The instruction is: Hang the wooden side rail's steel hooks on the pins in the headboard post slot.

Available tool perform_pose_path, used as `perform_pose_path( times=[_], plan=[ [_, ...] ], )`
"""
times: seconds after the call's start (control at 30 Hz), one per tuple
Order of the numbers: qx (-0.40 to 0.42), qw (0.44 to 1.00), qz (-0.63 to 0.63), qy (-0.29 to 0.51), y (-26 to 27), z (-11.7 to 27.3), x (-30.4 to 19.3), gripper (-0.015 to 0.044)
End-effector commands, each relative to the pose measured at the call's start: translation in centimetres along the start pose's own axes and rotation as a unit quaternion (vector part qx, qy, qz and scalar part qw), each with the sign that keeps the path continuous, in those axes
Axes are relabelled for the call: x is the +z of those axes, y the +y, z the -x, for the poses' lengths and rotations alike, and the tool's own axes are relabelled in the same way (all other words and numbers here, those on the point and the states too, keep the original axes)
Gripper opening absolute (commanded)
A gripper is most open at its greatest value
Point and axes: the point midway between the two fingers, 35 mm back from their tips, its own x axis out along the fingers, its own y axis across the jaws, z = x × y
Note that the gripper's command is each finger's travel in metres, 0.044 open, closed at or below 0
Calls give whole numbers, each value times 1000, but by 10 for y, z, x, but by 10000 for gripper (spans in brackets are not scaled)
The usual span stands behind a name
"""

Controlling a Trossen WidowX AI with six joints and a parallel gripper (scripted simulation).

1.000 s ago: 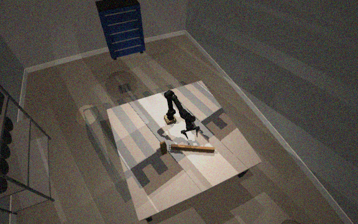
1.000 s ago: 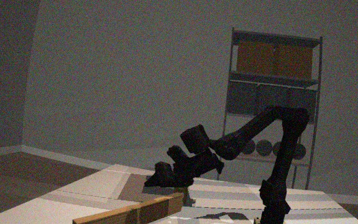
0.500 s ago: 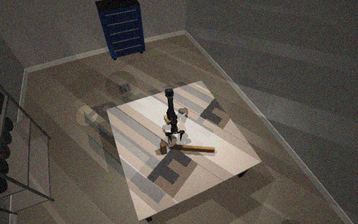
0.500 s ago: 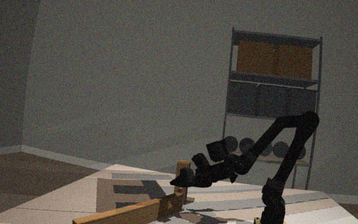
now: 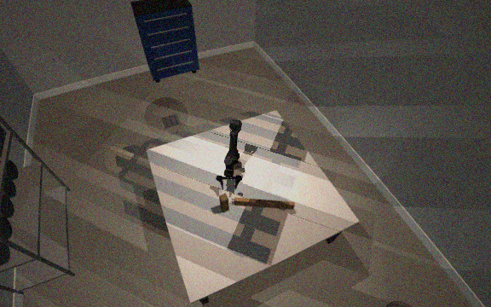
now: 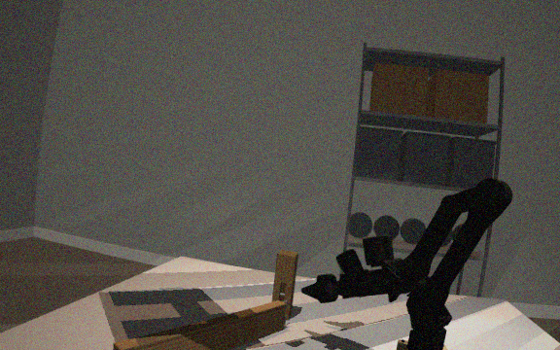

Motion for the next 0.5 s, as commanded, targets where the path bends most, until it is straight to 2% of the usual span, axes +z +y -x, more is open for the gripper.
perform_pose_path(
  times=[0.0,0.47],
  plan=[
    [2,1000,4,-2,-1,2,-2,440],
    [0,1000,0,0,-1,1,-2,440]
  ],
)
